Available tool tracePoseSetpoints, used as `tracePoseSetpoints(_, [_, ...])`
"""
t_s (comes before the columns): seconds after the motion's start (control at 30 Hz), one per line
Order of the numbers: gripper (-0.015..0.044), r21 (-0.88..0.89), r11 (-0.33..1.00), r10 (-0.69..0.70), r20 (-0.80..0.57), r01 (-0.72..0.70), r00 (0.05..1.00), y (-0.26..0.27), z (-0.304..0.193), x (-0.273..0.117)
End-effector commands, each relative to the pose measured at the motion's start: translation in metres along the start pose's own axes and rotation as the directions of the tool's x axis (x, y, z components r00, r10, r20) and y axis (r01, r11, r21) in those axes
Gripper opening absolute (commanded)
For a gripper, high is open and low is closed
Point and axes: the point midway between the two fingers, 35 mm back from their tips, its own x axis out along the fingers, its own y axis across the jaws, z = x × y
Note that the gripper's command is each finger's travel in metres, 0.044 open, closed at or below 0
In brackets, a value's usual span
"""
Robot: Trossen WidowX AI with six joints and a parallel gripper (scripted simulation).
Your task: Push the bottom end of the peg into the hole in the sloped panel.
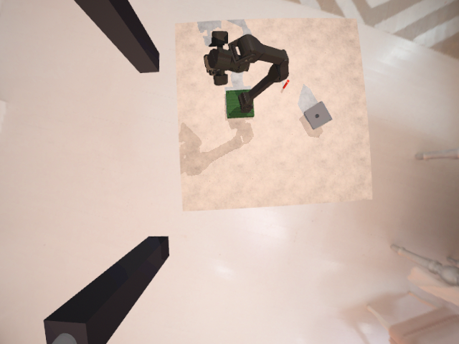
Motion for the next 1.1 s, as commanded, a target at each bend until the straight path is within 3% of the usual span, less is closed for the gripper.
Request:
tracePoseSetpoints(0.0, [0.0426, -0.003, 1.0, 0.001, 0.001, -0.001, 1.0, 0.0, 0.0, 0.0])
tracePoseSetpoints(1.07, [0.044, -0.431, 0.885, 0.284, 0.197, -0.177, 0.938, 0.08, 0.049, -0.022])
